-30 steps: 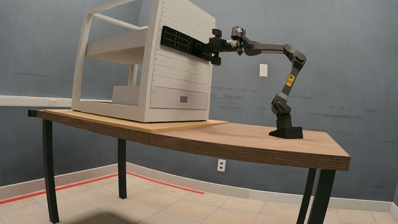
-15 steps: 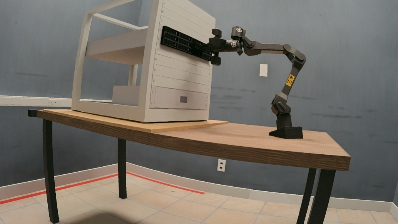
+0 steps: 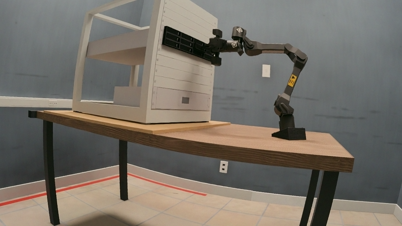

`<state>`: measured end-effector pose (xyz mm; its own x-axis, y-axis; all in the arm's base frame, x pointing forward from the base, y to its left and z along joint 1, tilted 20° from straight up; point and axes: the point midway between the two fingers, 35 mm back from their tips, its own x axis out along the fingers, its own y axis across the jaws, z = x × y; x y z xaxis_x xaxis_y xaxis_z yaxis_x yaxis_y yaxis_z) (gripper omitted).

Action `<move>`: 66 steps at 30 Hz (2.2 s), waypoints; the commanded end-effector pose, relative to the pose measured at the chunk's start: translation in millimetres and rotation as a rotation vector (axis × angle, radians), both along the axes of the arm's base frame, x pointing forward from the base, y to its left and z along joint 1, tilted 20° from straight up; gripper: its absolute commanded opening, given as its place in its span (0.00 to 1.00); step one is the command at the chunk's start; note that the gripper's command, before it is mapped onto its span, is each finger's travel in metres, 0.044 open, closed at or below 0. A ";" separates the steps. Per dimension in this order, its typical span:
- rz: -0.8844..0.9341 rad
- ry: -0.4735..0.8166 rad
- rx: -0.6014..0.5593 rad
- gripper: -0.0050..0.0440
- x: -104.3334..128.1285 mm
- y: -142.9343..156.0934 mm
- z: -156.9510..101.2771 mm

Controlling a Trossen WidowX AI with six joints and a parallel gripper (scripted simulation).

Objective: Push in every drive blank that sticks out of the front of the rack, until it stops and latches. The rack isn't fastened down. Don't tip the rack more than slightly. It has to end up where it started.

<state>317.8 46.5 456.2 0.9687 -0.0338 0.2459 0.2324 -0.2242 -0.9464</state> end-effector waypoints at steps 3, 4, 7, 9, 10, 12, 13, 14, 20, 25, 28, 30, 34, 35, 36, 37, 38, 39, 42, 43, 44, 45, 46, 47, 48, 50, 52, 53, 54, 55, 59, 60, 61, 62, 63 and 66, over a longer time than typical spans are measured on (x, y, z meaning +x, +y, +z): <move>0.003 -0.025 0.008 0.00 -1.9 -1.0 11.0; 0.003 -0.025 0.008 0.00 -1.7 -1.0 11.0; 0.003 -0.025 0.008 0.00 -1.3 -1.0 11.1; 0.003 -0.025 0.008 0.00 -0.1 -1.1 11.3; 0.003 -0.025 0.008 0.00 0.4 -1.1 11.4; 0.003 -0.025 0.008 0.00 1.0 -1.1 11.5; 0.003 -0.025 0.008 0.00 1.1 -1.1 11.5; 0.003 -0.025 0.008 0.00 1.1 -1.1 11.5; 0.003 -0.025 0.008 0.00 1.1 -1.1 11.5; 0.003 -0.025 0.008 0.00 2.2 -1.3 11.7; 0.003 -0.025 0.008 0.00 3.8 -1.7 12.0; 0.003 -0.025 0.008 0.00 4.0 -1.7 12.1; 0.003 -0.025 0.008 0.00 4.0 -1.7 12.1; 0.003 -0.025 0.008 0.00 4.0 -1.7 12.1; 0.003 -0.025 0.008 0.00 4.0 -1.7 12.1; 0.003 -0.025 0.008 0.00 4.0 -1.7 12.1; 0.003 -0.025 0.008 0.00 4.0 -1.7 12.1; 0.003 -0.025 0.008 0.00 4.0 -1.7 12.1; 0.003 -0.025 0.008 0.00 4.0 -1.7 12.1; 0.003 -0.025 0.008 0.00 4.0 -1.7 12.1; 0.003 -0.025 0.008 0.00 4.0 -1.7 12.1; 0.003 -0.025 0.008 0.00 4.0 -1.7 12.1; 0.003 -0.025 0.008 0.00 4.0 -1.7 12.1; 0.003 -0.025 0.008 0.00 4.0 -1.7 12.1; 0.003 -0.025 0.008 0.00 4.0 -1.7 12.1; 0.003 -0.025 0.008 0.00 4.0 -1.7 12.1; 0.003 -0.025 0.008 0.00 4.2 -1.8 12.1; 0.003 -0.025 0.008 0.00 4.6 -2.0 12.2; 0.003 -0.025 0.008 0.00 5.1 -2.3 12.4; 0.003 -0.025 0.008 0.00 5.7 -2.6 12.5; 0.003 -0.025 0.008 0.00 6.6 -3.0 12.8; 0.003 -0.025 0.008 0.00 6.8 -3.1 12.8; 0.003 -0.025 0.008 0.00 6.8 -3.1 12.8; 0.003 -0.025 0.008 0.00 6.8 -3.1 12.8; 0.003 -0.025 0.008 0.00 6.8 -3.1 12.8; 0.003 -0.025 0.008 0.00 6.8 -3.1 12.8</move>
